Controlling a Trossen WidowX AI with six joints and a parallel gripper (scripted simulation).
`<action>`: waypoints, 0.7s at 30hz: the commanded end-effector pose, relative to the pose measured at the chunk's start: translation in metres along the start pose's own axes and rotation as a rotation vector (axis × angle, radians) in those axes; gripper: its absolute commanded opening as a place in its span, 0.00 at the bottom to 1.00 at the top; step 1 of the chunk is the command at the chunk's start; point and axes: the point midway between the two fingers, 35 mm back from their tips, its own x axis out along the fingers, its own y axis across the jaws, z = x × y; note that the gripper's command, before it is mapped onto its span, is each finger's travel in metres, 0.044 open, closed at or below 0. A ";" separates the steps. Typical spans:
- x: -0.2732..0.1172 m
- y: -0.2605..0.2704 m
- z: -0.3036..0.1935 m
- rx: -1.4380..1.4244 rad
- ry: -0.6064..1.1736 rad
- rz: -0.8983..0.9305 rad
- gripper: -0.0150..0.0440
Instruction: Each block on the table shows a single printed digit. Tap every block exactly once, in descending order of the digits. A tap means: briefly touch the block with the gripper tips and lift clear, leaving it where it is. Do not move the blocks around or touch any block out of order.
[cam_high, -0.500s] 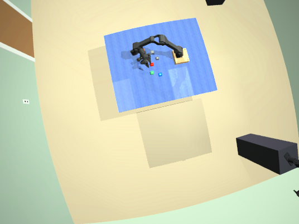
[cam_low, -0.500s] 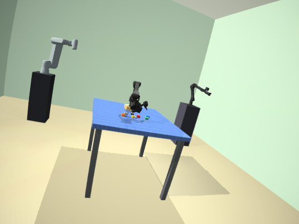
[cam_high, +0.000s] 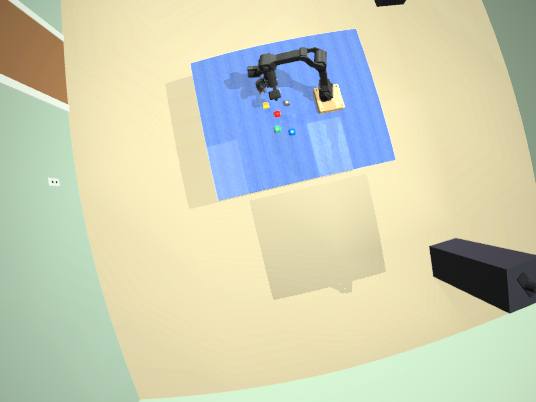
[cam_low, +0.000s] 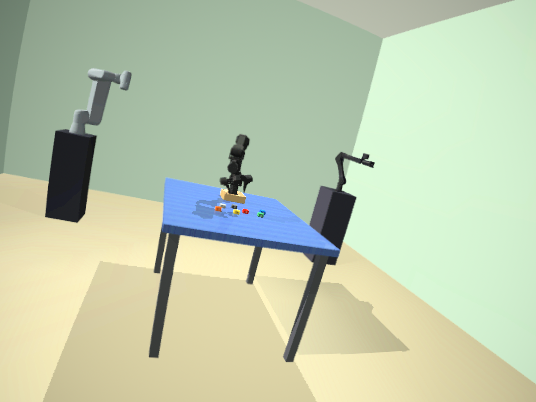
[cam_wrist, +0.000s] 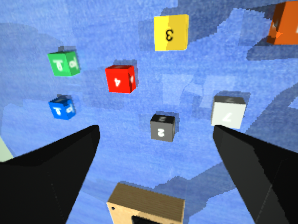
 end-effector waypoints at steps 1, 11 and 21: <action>-0.028 -0.038 -0.028 -0.036 -0.107 -0.279 0.93; -0.032 -0.043 -0.033 -0.037 -0.122 -0.320 0.93; -0.032 -0.043 -0.033 -0.037 -0.122 -0.320 0.93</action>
